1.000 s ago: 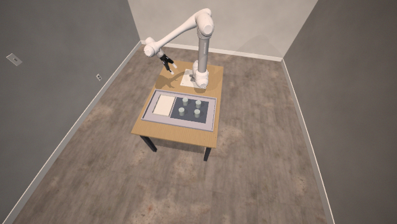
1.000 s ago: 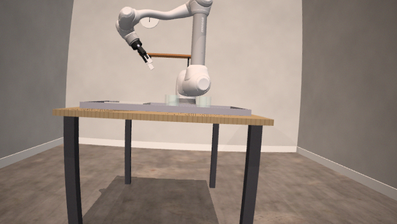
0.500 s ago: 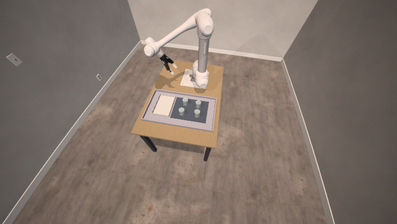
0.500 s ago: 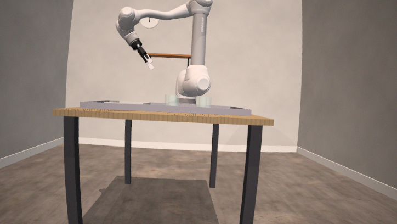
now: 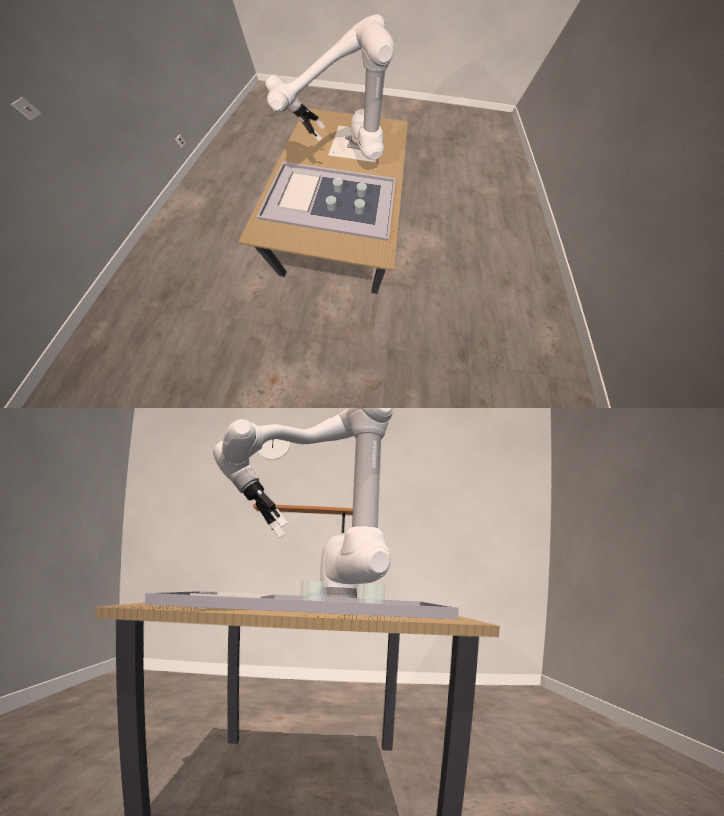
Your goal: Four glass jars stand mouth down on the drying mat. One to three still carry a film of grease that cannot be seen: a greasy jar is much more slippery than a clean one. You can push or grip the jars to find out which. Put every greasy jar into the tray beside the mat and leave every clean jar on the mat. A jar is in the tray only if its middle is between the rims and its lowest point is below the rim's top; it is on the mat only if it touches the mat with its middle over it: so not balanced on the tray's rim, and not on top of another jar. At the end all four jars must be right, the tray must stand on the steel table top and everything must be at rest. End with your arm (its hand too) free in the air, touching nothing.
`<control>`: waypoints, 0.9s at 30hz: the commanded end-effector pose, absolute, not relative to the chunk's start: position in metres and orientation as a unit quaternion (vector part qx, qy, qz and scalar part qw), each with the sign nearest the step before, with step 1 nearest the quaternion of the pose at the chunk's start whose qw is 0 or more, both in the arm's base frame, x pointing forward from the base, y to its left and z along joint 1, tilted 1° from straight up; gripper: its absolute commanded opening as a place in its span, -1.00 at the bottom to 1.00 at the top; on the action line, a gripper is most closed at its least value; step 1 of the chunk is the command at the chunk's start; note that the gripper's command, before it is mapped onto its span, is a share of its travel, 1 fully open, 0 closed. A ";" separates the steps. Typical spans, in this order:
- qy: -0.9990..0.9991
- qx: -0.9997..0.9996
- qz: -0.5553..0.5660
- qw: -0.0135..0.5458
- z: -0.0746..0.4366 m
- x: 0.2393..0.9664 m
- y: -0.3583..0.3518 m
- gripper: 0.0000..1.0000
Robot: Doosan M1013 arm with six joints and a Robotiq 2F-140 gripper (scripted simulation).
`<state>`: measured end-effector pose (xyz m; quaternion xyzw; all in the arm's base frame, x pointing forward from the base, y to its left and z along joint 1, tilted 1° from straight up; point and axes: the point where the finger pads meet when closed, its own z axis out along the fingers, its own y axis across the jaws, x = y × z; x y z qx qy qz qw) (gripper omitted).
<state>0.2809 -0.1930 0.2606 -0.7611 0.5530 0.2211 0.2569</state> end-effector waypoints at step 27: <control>0.368 -0.864 0.277 0.204 0.226 0.359 -0.057 1.00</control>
